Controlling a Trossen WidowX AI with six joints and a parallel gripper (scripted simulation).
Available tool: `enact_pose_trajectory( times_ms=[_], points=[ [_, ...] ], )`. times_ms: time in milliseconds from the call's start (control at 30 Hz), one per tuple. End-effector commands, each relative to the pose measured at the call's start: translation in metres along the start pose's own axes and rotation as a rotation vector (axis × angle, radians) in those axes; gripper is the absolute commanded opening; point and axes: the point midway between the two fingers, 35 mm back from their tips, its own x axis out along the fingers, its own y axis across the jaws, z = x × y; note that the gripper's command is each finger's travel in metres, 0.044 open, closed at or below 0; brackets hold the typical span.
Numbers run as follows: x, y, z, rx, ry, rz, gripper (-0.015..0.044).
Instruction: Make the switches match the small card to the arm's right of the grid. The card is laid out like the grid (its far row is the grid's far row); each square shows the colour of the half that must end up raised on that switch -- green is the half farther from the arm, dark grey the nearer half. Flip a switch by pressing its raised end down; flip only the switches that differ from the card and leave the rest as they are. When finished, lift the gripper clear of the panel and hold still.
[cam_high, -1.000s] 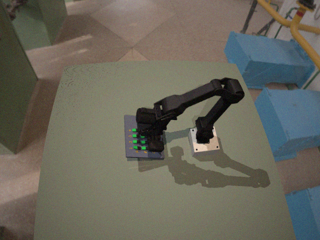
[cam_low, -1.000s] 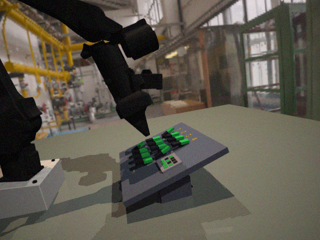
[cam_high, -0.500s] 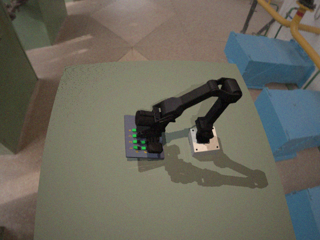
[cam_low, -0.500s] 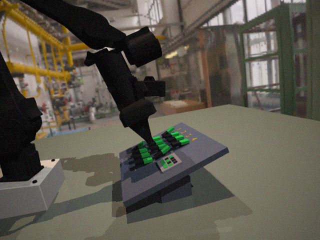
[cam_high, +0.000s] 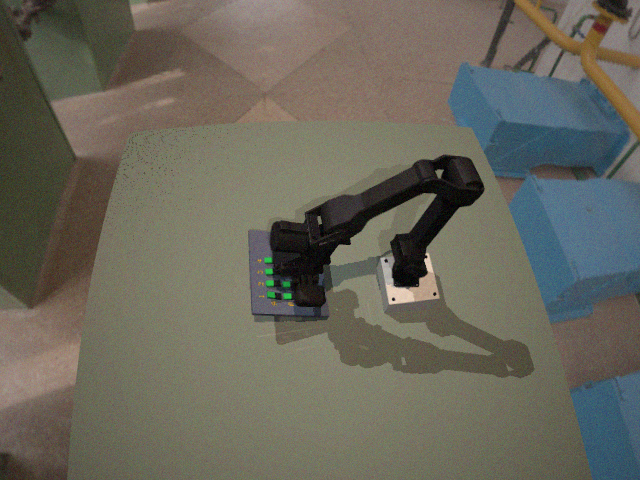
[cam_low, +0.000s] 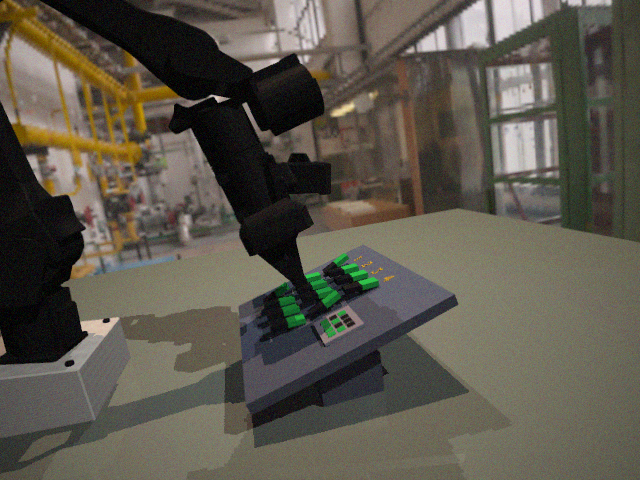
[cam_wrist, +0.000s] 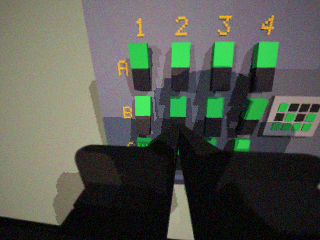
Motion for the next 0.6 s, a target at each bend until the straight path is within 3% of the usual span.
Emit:
enact_pose_trajectory(
  times_ms=[0, 567],
  points=[
    [0.0002, 0.0003, 0.0001, -0.003, -0.001, 0.003, 0.0],
    [0.0025, 0.0003, 0.0, -0.003, -0.001, 0.003, 0.0]
  ],
)
